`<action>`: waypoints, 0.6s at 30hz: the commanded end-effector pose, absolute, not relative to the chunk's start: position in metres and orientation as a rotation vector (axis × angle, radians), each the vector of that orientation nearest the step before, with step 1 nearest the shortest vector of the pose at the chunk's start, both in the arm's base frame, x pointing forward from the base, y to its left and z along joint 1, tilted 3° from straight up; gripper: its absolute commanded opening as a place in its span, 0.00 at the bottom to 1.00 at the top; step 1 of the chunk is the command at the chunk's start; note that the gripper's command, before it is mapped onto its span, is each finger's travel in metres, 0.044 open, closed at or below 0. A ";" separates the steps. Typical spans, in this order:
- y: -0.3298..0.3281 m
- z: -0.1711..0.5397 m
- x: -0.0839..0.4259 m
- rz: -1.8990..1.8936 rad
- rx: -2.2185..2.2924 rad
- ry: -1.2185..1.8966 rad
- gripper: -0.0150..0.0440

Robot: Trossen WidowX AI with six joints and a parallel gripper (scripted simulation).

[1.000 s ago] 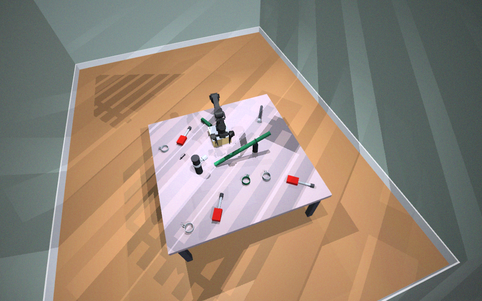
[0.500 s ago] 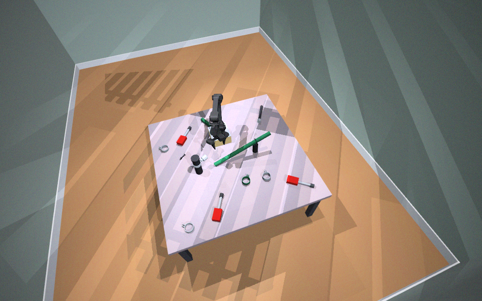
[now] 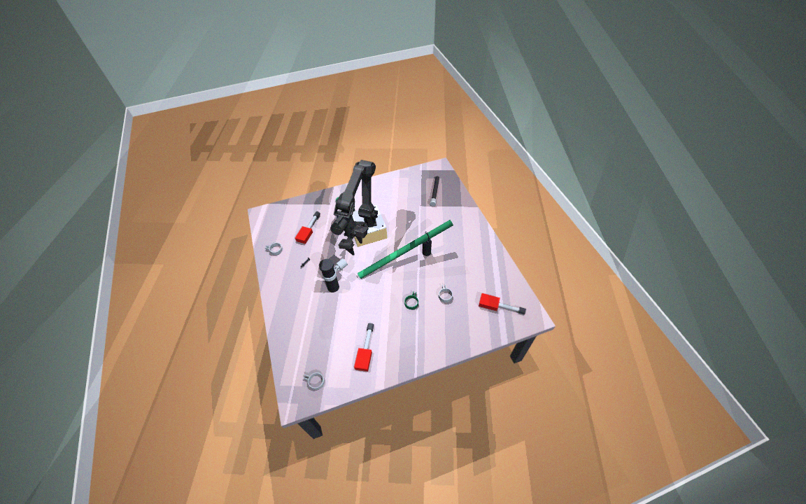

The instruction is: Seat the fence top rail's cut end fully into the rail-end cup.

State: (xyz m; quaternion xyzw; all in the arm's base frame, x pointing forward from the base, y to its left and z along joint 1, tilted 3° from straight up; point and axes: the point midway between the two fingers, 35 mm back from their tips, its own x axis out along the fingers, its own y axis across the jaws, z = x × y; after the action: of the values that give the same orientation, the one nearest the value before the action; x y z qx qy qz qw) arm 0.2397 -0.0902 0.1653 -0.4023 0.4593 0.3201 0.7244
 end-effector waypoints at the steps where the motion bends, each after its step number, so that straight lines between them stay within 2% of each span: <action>1: -0.156 0.172 0.235 0.985 -1.298 0.708 1.00; 13: -0.181 0.171 0.227 1.171 -1.727 0.422 1.00; 18: -0.182 0.171 0.227 1.176 -1.737 0.416 1.00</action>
State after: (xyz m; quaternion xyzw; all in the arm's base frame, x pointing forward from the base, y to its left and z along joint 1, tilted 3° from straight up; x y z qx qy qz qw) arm 0.2299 -0.1497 0.1603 -0.5965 0.2878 0.4626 0.5894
